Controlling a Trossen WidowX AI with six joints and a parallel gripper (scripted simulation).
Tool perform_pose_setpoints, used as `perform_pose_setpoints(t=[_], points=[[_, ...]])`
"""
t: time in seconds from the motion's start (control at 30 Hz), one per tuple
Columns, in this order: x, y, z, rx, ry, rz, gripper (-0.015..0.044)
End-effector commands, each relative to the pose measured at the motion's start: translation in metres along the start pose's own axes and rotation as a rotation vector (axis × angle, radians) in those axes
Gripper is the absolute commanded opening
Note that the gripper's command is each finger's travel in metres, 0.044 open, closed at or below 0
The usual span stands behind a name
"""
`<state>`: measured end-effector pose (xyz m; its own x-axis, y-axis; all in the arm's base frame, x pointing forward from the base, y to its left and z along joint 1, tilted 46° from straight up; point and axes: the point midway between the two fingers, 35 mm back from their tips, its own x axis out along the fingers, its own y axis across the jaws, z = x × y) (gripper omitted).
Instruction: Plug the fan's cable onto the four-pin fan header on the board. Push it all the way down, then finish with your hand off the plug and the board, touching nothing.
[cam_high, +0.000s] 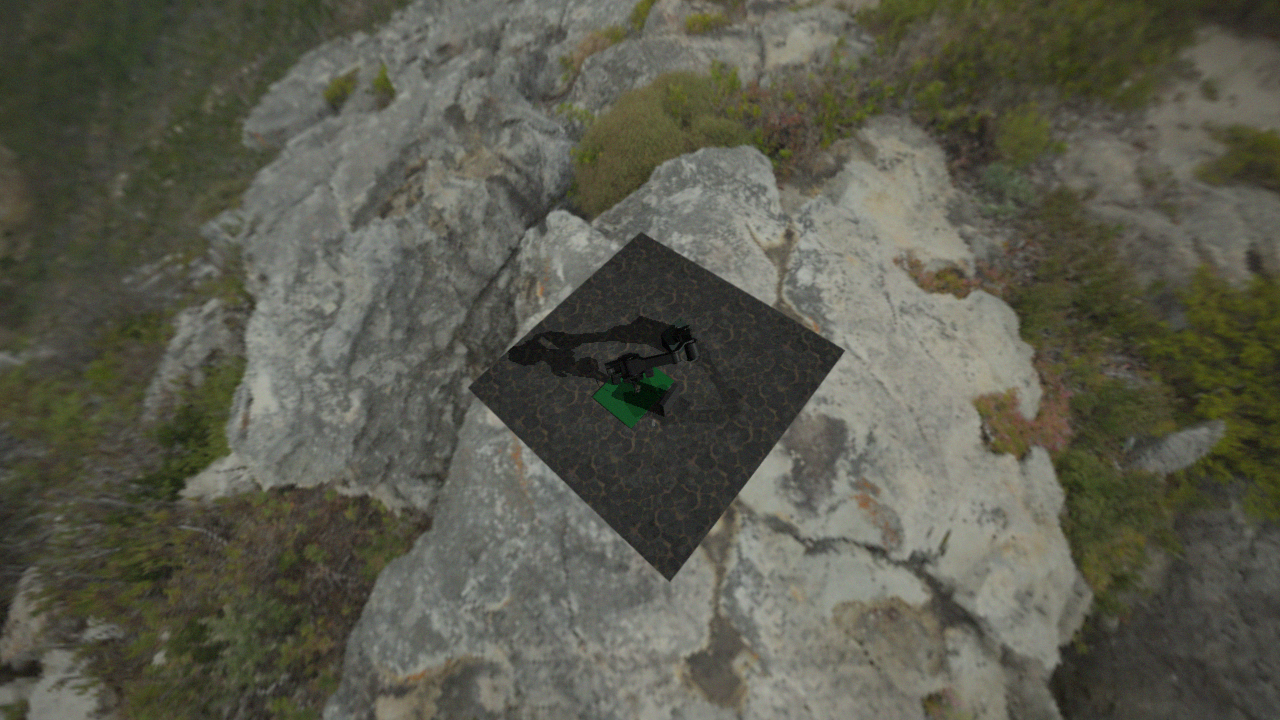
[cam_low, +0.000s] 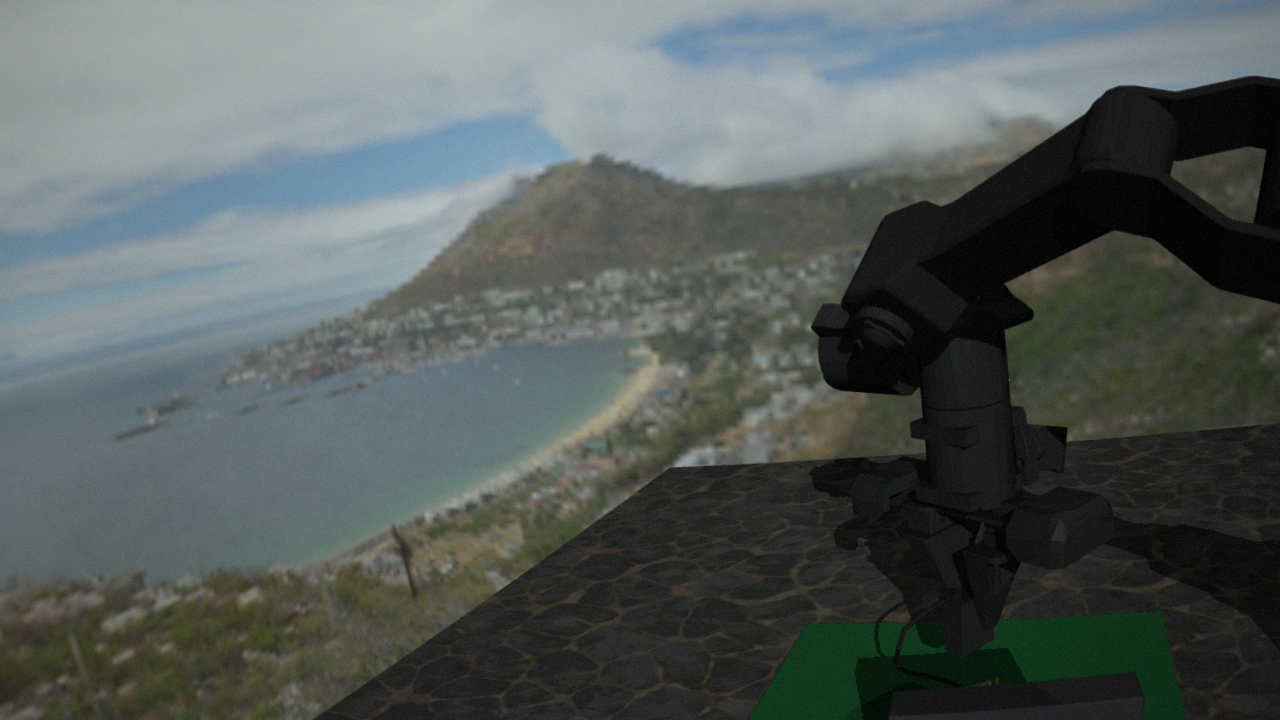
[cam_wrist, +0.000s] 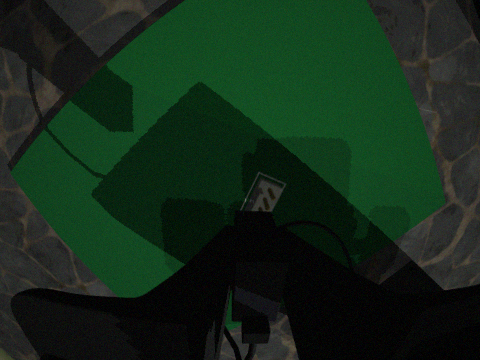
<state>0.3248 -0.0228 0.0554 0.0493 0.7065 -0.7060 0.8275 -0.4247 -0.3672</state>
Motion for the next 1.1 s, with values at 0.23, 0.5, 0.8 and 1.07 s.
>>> perform_pose_setpoints(t=[0.23,0.5,0.8,1.07], points=[[0.0026,-0.0102,-0.0078,0.356,0.004,-0.009,0.0],[0.0027,-0.0103,-0.0079,0.36,0.004,-0.009,0.0],[0.0006,-0.0134,-0.0021,0.374,0.003,-0.009,0.0],[0.0006,-0.0146,0.0009,0.374,0.003,-0.01,0.0]])
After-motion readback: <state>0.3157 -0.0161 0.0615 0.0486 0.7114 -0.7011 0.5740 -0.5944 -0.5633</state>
